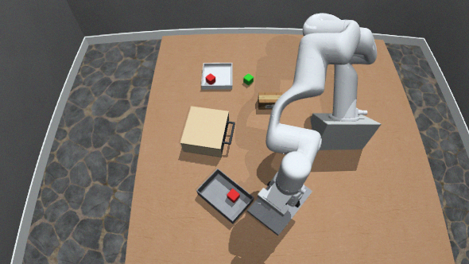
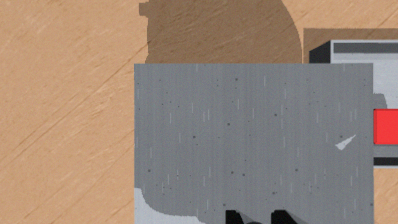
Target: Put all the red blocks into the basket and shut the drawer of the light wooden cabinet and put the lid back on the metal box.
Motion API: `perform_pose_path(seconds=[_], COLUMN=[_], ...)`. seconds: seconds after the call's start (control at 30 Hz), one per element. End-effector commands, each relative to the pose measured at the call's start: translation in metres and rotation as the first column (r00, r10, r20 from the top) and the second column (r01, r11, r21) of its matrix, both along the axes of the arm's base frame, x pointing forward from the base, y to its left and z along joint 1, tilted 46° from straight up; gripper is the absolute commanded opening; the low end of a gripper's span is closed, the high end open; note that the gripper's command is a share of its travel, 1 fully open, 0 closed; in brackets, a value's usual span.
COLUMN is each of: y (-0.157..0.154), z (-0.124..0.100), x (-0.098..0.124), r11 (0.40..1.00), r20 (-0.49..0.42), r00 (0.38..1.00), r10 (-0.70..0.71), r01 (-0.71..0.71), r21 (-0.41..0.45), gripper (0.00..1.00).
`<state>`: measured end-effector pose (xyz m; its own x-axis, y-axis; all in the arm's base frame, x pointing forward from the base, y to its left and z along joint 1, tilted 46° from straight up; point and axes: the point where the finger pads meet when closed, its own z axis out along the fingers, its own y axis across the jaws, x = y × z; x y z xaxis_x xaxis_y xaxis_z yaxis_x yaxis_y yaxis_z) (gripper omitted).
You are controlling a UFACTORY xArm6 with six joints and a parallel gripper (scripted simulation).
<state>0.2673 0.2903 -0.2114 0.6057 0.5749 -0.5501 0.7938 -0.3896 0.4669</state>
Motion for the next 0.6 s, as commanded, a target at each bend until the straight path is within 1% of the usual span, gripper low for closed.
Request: perform_pose_path(seconds=[0.0, 0.57], y=[0.000, -0.015], z=[-0.002, -0.016], x=[0.001, 0.002], r11=[1.000, 1.000], r20=[0.002, 0.002], r00=[1.000, 1.000], r10=[0.001, 0.001], r01=[-0.001, -0.001], r21=[0.005, 0.005], gripper=[0.00, 0.00])
